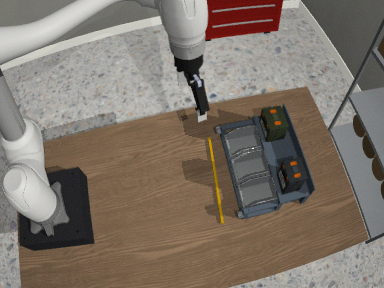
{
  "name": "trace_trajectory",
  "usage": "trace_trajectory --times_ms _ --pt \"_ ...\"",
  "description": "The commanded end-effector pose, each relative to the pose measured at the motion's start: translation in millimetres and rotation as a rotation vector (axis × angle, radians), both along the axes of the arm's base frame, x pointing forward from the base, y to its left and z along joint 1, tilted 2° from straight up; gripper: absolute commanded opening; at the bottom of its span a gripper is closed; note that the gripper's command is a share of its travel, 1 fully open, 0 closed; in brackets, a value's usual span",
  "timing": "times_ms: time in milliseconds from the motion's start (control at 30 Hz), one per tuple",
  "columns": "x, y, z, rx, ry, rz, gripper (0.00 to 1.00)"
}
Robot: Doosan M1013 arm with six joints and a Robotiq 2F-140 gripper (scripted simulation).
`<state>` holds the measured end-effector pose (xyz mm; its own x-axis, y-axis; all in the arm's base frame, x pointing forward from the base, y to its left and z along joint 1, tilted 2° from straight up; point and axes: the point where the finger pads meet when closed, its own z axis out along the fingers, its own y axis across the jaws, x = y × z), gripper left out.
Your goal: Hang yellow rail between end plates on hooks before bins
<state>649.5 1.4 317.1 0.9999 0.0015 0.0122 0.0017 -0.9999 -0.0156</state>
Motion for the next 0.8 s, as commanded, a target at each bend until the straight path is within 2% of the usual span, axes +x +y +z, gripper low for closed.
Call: trace_trajectory --times_ms 0,233,400,767 --pt "0.5 -1.4 4.9 -0.016 0.012 -0.002 1.0" --pt "0.5 -1.4 4.9 -0.016 0.012 -0.002 1.0" --pt "6.3 -18.2 -44.8 -0.011 0.0 0.197 1.0" --pt "6.3 -18.2 -44.8 -0.011 0.0 0.197 1.0"
